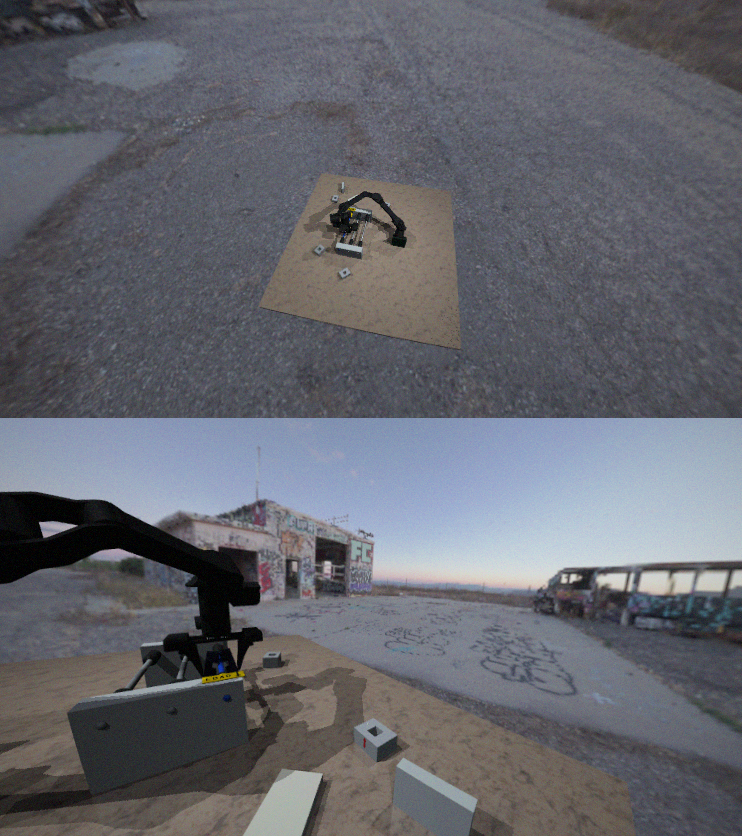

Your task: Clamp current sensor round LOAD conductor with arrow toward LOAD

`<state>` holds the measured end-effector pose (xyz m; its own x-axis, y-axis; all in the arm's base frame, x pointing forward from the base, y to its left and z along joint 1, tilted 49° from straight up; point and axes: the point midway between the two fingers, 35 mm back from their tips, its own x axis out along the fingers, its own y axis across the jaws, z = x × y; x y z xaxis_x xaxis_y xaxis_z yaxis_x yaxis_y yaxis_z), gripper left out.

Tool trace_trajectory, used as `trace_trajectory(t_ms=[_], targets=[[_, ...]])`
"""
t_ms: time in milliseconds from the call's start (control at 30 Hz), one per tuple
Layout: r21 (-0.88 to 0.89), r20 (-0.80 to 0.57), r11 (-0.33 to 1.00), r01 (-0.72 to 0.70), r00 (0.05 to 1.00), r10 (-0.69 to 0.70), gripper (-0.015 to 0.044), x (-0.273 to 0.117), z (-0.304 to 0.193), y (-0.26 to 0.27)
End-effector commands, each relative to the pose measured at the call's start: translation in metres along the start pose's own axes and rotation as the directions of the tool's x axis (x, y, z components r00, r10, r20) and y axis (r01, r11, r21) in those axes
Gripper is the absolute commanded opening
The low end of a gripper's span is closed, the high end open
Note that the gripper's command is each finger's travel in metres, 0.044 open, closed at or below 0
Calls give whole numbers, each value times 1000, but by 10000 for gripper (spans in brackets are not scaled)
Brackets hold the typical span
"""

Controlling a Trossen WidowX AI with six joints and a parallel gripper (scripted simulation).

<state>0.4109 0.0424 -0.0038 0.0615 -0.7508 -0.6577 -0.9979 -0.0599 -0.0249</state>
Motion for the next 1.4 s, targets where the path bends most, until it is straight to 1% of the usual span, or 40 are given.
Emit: trace_trajectory(t_ms=[0,367,667,700,1367], targets=[[2,0,1000,0,1000,0,321,0,0,0],[2,0,1000,0,1000,0,247,0,0,0],[2,0,1000,0,1000,0,11,0,0,0],[2,0,1000,0,1000,0,0,0,0,0],[2,0,1000,0,1000,0,0,0,0,0]])
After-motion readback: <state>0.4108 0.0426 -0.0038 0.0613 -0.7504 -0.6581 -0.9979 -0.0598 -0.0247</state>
